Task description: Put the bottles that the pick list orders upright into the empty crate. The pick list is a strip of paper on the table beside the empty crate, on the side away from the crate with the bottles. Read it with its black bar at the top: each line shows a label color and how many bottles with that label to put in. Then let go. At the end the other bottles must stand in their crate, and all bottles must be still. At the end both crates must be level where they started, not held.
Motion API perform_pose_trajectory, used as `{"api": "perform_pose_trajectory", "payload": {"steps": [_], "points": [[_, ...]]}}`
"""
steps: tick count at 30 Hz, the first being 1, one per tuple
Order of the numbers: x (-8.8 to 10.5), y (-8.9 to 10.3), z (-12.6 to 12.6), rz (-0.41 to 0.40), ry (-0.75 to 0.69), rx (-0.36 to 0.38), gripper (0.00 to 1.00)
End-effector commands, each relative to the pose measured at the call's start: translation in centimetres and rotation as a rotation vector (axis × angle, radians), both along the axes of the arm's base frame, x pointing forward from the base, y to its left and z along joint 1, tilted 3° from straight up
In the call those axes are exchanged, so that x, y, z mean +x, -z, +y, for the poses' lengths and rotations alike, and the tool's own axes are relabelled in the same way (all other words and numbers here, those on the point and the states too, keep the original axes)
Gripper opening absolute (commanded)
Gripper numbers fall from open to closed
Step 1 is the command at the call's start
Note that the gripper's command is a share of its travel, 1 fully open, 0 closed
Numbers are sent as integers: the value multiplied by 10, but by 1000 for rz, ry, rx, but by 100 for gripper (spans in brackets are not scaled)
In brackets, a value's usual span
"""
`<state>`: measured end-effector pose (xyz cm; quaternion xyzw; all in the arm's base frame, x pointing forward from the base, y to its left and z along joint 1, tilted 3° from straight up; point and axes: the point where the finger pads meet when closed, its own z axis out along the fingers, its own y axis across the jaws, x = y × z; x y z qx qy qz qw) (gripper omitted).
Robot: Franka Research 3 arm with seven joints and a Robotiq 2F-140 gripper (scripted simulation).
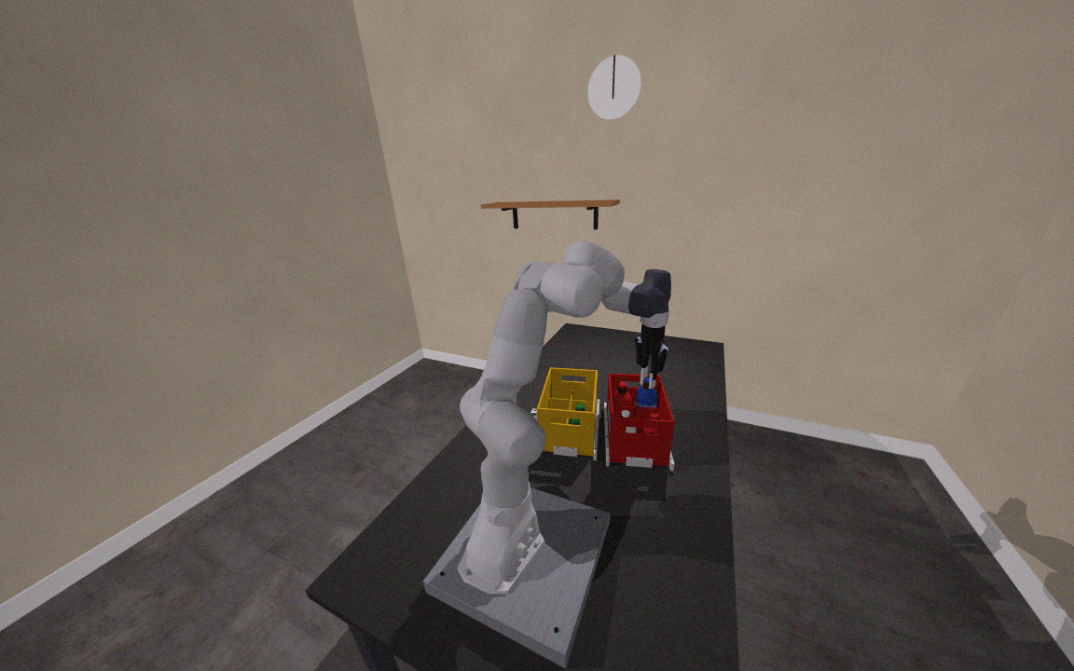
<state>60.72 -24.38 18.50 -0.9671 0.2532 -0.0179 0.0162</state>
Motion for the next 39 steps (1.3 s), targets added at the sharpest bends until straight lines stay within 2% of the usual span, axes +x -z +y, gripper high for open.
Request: {"api": "perform_pose_trajectory", "payload": {"steps": [1, 39], "points": [[1, -12, 0, -6, -1, -1, 0], [-1, -69, -1, -6, -1, -1, 0]]}}
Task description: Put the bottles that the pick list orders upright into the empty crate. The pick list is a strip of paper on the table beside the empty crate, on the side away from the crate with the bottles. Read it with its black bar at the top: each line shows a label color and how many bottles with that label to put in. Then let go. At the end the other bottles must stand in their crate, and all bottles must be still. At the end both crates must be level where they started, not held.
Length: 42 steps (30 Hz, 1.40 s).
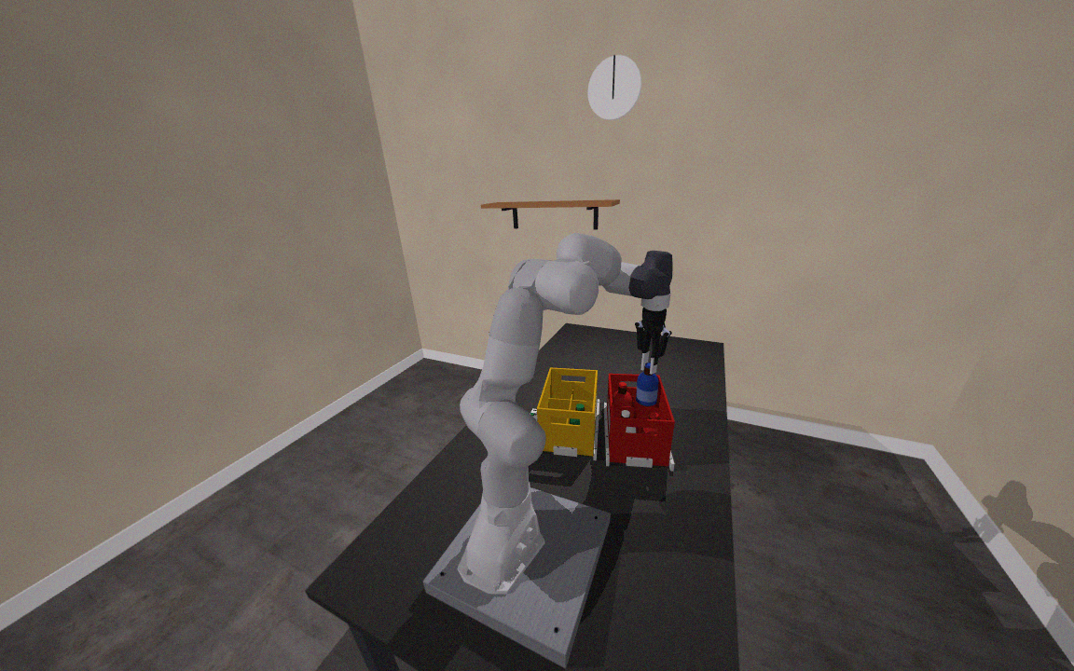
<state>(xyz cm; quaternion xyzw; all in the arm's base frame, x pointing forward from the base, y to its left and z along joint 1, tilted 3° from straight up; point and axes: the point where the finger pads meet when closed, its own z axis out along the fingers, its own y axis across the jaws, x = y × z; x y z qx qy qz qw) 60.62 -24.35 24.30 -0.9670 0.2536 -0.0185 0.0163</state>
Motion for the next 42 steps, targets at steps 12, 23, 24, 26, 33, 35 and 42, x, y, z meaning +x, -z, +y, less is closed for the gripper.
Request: {"api": "perform_pose_trajectory", "payload": {"steps": [12, 23, 24, 26, 33, 35, 42], "points": [[-1, -28, -2, -5, -2, -1, 0], [-2, -44, -2, -5, -2, -1, 0], [-2, -44, -2, -5, -2, -1, 0], [-2, -48, -2, -5, -2, -1, 0], [-3, -59, -2, -5, -2, -1, 0], [-3, -63, -2, -5, -2, -1, 0], [-3, -71, -2, -5, -2, -1, 0]]}}
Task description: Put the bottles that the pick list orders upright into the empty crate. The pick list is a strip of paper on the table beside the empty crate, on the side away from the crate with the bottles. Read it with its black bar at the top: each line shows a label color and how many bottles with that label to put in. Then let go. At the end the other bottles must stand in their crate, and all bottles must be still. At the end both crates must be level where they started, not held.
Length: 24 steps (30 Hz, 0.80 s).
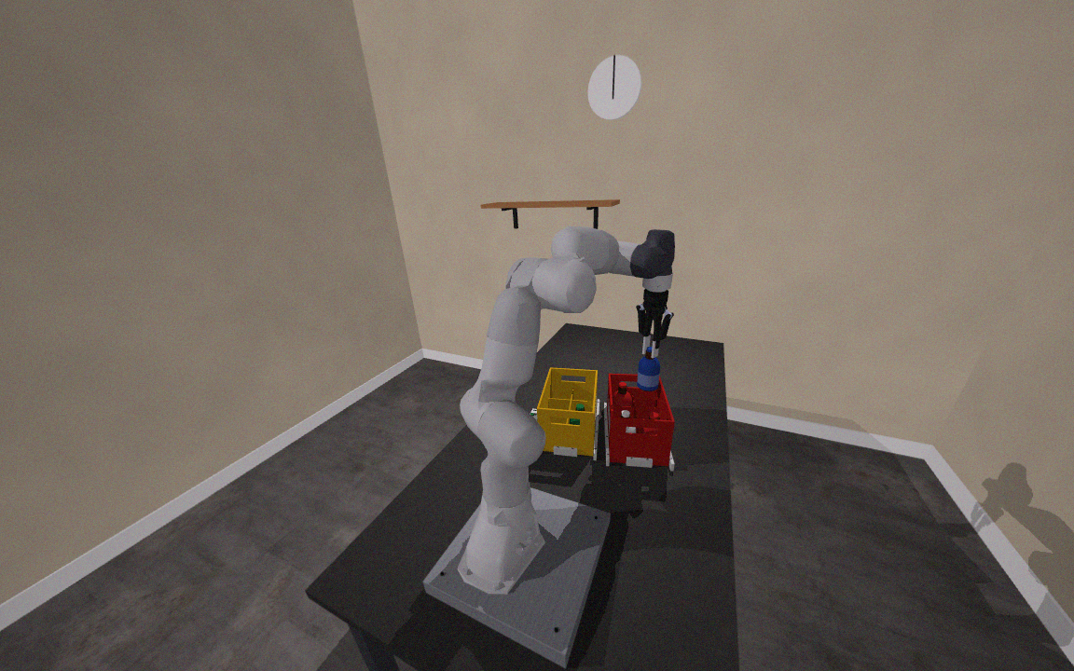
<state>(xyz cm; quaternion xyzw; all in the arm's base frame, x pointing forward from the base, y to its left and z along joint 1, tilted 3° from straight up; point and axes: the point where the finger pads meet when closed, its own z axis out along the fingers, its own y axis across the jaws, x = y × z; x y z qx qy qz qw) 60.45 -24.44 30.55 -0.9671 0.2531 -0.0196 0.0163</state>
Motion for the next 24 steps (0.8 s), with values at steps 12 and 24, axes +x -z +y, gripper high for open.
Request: {"api": "perform_pose_trajectory", "payload": {"steps": [12, 24], "points": [[-3, -28, -2, -3, -1, 0, 0], [-3, -36, -2, -3, -1, 0, 0]]}}
